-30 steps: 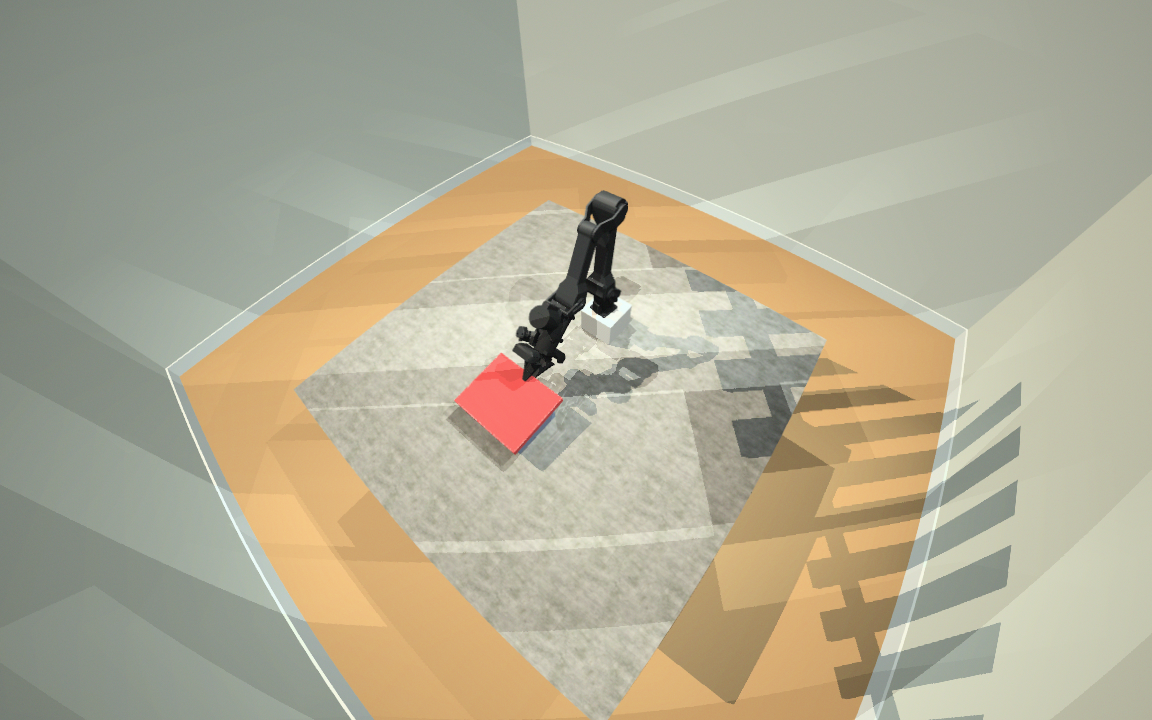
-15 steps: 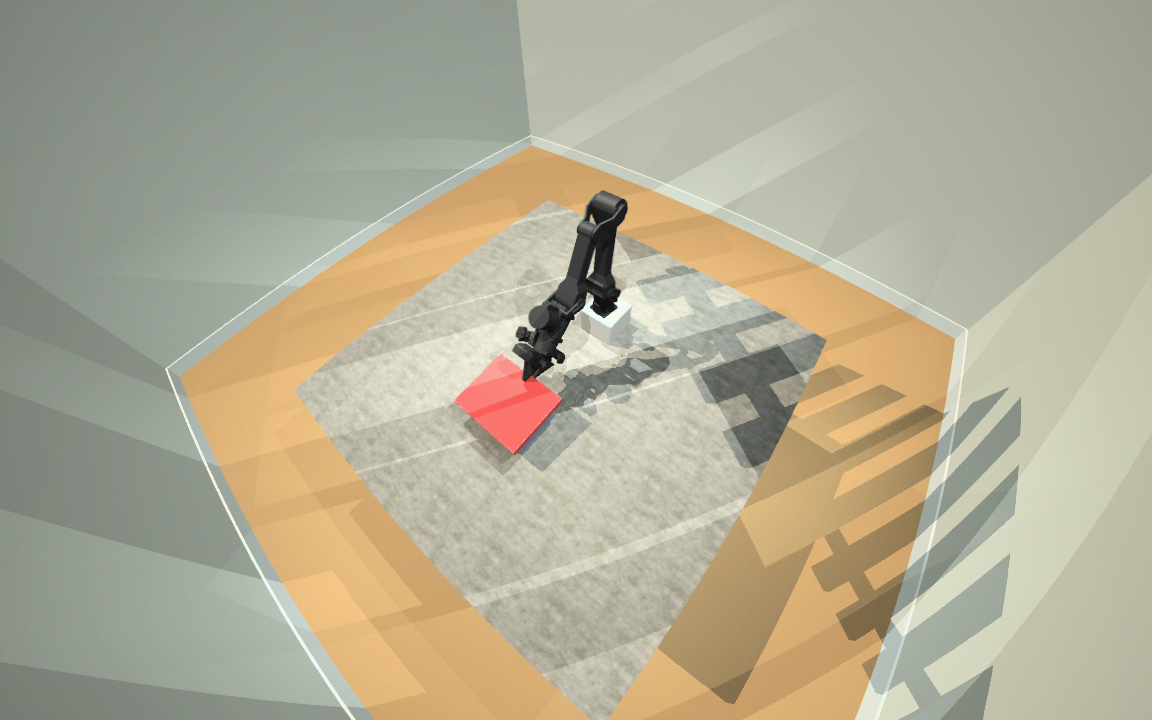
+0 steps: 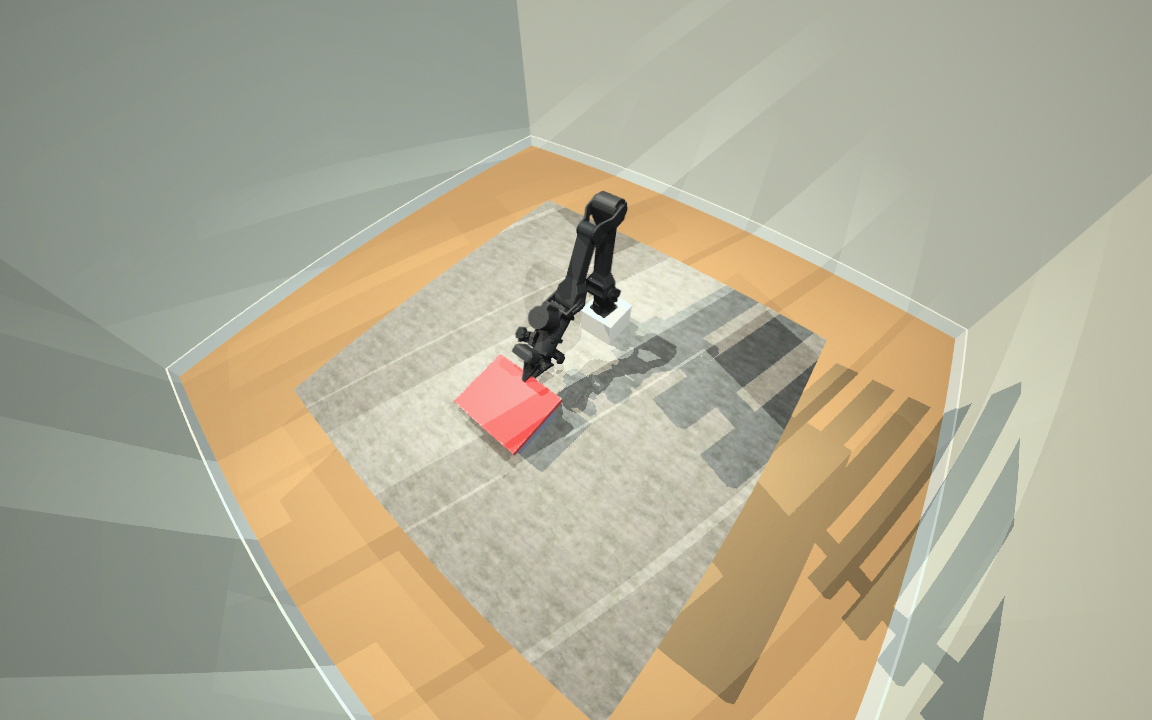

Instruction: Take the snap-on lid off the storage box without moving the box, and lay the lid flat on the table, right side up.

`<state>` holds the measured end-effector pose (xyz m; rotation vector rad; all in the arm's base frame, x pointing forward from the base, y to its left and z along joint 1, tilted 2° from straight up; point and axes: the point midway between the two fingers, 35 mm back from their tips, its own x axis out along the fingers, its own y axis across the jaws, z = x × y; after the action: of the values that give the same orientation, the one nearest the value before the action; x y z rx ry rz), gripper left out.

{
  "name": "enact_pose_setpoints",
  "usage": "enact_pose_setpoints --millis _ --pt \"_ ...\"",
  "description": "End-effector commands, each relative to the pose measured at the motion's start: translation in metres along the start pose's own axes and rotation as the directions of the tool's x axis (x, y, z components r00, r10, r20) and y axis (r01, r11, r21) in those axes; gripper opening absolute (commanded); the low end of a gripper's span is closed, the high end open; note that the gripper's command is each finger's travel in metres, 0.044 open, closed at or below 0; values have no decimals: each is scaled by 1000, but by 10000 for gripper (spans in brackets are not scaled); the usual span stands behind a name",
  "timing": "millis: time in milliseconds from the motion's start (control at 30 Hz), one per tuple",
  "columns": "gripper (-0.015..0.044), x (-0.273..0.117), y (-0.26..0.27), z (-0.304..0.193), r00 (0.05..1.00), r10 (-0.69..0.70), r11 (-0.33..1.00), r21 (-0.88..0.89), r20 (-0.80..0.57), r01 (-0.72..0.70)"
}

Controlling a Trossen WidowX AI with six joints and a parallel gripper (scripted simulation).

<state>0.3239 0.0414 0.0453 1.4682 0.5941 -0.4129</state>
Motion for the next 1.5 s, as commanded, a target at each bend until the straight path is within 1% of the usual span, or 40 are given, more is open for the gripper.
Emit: enact_pose_setpoints --millis 0,1100,1467 --pt "0 1 0 0 1000 0 1000 0 0 0" --pt "0 2 2 0 1000 0 1000 0 0 0" --pt "0 -6 14 0 1000 2 1000 -4 -5 -2"
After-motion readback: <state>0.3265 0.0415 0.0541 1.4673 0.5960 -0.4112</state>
